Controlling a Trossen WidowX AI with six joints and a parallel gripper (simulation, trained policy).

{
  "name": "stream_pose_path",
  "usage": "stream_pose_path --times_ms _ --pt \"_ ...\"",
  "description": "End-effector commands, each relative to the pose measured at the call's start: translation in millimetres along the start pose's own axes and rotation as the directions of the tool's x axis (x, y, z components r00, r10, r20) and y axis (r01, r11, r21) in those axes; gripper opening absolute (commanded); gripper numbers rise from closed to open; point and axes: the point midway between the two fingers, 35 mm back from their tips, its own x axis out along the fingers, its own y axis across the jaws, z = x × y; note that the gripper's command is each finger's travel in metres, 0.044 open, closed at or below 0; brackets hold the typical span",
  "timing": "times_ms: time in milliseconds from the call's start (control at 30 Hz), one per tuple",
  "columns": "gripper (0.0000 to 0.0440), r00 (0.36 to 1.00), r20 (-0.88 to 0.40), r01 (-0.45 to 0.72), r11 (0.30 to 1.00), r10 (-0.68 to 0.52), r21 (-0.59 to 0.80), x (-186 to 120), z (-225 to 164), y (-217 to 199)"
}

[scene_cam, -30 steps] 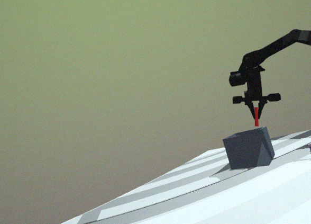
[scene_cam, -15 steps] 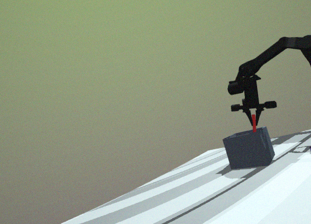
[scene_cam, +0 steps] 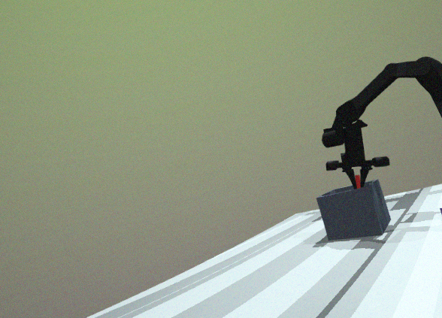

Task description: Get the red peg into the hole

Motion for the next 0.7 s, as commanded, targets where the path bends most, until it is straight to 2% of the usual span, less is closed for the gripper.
stream_pose_path --times_ms 0,500,667 --pt "0.0003 1.0 -0.025 0.0 1.0 -0.001 -0.024 14.7 -0.3 2.7" --pt "0.0 0.998 -0.057 0.004 0.992 -0.011 -0.125 54.7 -0.1 11.8" --pt "0.002 0.997 -0.06 0.027 0.988 -0.037 -0.153 64.7 -1.1 7.6"
